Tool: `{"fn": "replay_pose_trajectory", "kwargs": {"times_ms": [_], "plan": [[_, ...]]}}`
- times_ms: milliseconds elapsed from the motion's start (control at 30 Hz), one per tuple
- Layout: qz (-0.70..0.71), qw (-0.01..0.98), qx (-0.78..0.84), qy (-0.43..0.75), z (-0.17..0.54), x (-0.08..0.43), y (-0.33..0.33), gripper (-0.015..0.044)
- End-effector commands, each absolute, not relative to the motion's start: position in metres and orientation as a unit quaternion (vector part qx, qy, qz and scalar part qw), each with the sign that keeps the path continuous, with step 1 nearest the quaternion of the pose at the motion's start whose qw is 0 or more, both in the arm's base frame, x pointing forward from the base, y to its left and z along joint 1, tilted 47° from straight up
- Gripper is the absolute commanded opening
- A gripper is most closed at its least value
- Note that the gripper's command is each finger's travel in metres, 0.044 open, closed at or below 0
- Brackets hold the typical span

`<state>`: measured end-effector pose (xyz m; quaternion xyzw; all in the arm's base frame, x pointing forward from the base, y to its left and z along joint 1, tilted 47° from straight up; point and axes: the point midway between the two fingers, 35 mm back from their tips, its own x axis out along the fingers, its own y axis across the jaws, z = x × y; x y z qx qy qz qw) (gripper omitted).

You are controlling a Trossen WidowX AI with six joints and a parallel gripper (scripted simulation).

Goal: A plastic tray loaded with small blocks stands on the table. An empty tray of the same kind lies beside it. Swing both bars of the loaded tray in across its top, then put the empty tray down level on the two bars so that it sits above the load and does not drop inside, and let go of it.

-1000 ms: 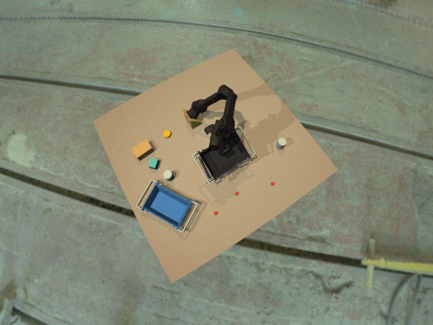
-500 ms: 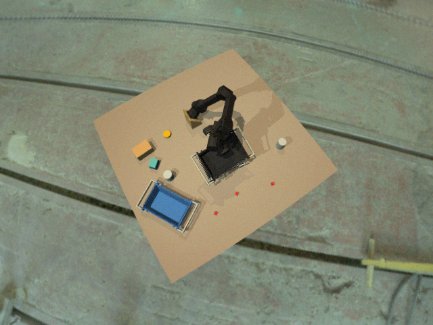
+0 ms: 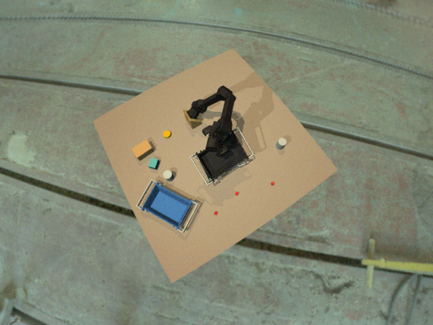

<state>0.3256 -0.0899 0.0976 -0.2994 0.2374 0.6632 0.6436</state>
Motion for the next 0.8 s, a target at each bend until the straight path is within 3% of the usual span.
{"fn": "replay_pose_trajectory", "kwargs": {"times_ms": [0, 767], "plan": [[0.656, 0.652, -0.297, 0.240, 0.096, 0.327, -0.090, 0.0000], [0.654, 0.660, -0.256, 0.267, 0.067, 0.328, -0.060, 0.0000]]}}
